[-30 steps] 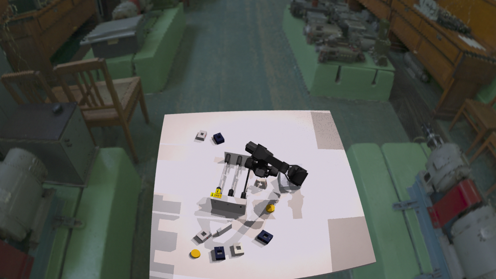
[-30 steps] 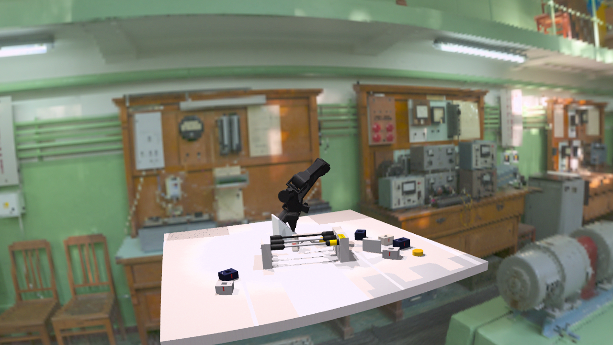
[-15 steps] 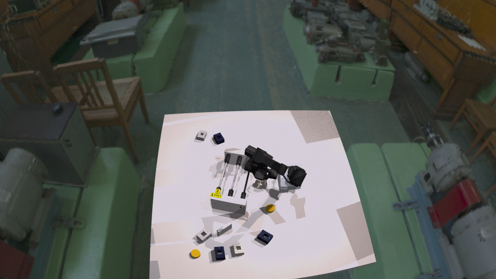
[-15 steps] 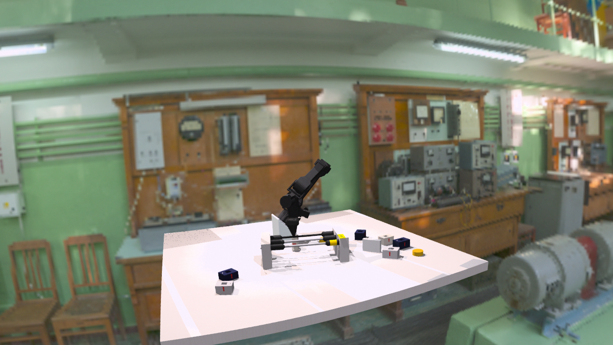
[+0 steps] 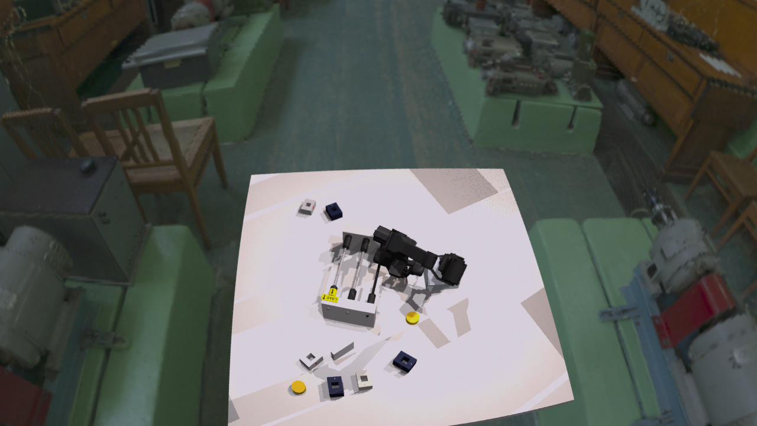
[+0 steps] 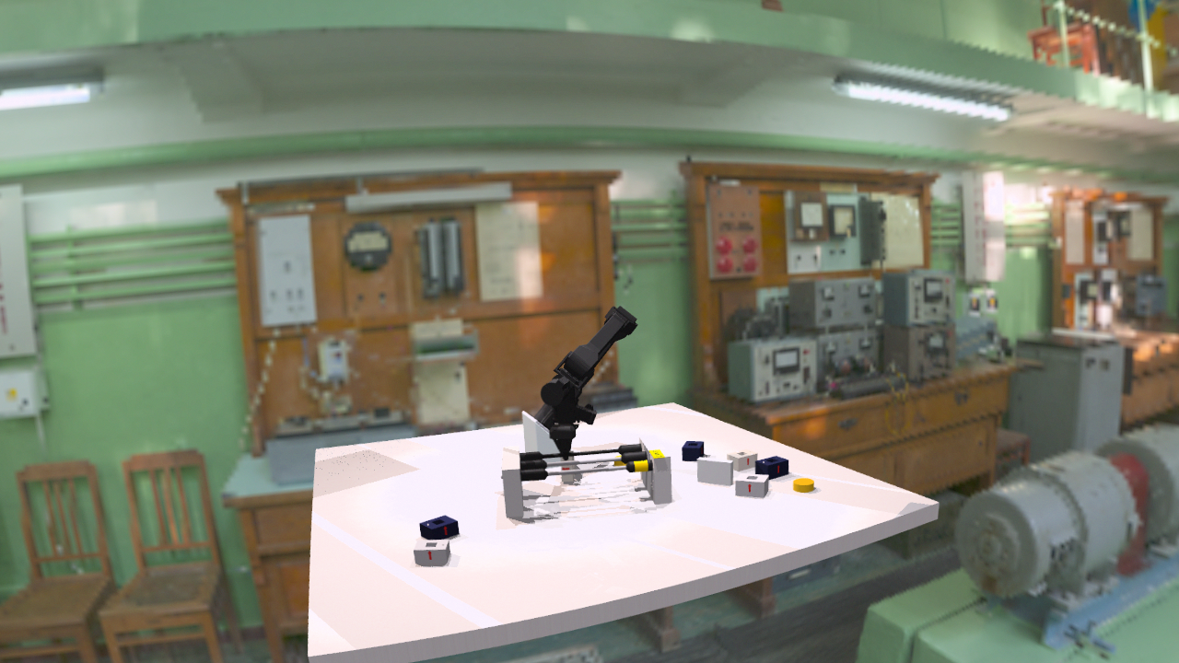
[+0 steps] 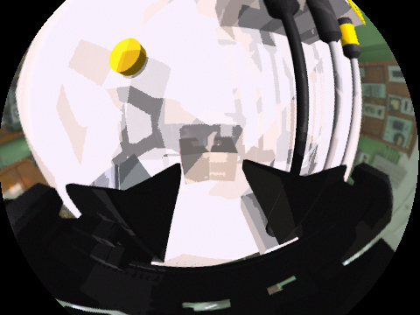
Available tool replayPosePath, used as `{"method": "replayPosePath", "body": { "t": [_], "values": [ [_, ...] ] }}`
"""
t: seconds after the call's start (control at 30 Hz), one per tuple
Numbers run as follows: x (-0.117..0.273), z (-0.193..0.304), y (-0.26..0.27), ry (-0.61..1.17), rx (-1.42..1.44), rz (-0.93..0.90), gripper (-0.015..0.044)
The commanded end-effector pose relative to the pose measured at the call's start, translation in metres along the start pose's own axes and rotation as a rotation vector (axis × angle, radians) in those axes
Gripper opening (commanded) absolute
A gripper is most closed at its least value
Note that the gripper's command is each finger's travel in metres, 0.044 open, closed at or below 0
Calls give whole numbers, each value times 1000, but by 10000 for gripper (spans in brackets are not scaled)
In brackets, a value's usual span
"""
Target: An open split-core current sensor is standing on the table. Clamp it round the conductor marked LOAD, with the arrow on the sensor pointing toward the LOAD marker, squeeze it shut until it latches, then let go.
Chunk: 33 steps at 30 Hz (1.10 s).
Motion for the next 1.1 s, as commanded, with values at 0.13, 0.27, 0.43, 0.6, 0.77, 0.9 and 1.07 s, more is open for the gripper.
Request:
{"method": "replayPosePath", "body": {
  "t": [0.13,0.27,0.43,0.6,0.77,0.9,1.07],
  "values": [
    [0,0,0,0,1,0,253],
    [0,0,0,0,1,0,227],
    [1,0,0,1,1,0,174],
    [17,1,-4,5,-2,1,42],
    [43,2,-7,8,-6,2,0],
    [63,3,-8,8,-8,0,0],
    [87,4,-8,5,-9,-2,0]
  ]
}}
Point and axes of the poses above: the point midway between the two fingers, 35 mm back from their tips, its own x axis back along the fingers, its own y axis across the jaws, z = x × y, the point moved 8 cm from there along x, back along the fingers, and after that the axes turned 11 degrees about x, right-handed, at the moved point
